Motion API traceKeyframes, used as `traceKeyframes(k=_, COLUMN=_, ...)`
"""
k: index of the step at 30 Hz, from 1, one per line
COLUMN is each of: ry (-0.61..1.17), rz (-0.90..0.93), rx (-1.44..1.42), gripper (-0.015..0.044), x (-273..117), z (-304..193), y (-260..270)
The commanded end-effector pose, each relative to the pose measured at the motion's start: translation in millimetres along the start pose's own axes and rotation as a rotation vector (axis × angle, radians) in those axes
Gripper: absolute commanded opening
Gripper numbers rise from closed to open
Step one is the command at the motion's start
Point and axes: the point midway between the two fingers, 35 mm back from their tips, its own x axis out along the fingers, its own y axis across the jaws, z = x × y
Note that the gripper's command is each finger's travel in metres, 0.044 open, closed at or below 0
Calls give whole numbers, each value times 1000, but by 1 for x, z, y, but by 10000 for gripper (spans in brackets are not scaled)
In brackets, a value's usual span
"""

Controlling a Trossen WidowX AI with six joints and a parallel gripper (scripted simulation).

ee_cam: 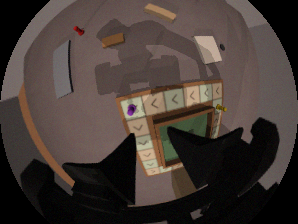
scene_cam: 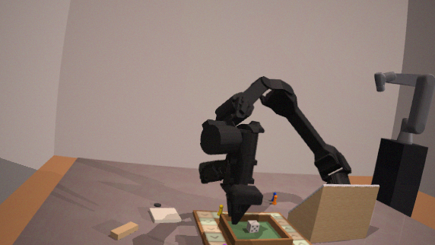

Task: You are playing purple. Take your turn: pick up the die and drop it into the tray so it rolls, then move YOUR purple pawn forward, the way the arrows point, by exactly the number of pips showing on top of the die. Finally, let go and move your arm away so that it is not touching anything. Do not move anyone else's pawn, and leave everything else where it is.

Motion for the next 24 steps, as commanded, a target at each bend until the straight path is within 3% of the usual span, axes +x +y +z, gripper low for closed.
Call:
traceKeyframes(k=1, ry=-16, rz=-34, rx=428, gripper=200, x=17, z=13, y=28)
traceKeyframes(k=24, ry=-17, rz=-34, rx=428, gripper=200, x=36, z=14, y=28)
